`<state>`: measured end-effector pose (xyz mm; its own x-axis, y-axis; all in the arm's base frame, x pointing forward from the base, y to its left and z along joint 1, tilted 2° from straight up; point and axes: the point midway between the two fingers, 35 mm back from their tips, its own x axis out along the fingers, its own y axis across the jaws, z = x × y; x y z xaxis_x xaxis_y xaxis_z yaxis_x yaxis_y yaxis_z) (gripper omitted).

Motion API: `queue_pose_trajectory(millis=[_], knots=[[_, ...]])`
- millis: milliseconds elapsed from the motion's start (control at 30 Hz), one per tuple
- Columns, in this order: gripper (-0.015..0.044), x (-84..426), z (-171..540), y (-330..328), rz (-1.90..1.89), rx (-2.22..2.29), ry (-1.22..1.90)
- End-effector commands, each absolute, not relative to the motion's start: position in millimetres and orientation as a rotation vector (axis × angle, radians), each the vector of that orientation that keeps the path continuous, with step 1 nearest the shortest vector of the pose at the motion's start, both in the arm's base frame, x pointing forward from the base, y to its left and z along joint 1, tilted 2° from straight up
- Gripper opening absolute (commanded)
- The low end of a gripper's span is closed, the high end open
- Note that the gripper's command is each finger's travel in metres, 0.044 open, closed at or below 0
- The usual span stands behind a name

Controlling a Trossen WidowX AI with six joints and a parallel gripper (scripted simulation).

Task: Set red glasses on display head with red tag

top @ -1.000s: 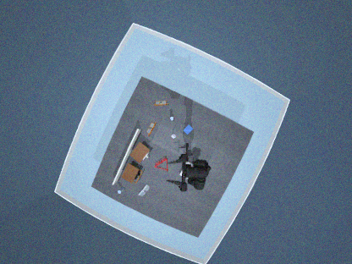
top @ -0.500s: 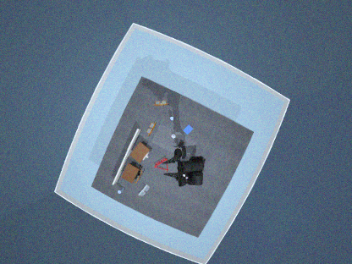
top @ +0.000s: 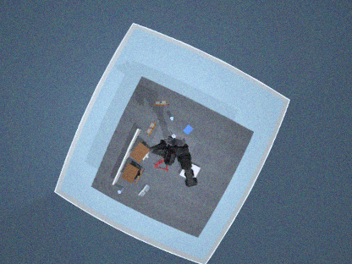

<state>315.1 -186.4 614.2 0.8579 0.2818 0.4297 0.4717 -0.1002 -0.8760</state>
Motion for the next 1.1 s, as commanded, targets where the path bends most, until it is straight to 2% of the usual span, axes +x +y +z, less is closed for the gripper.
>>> queue_pose_trajectory(millis=[0,333,567,800,1067], knots=[[0.02,354.6,577.0,-196.2,-0.133,-1.475,-0.479],[0.02,430.2,451.9,-180.3,0.03,-1.061,-0.119],[0.02,450.3,341.6,-139.6,0.185,-0.863,0.204],[0.02,429.6,233.0,-86.6,0.364,-0.749,0.558],[0.02,354.0,128.3,-29.2,0.596,-0.715,1.003]])
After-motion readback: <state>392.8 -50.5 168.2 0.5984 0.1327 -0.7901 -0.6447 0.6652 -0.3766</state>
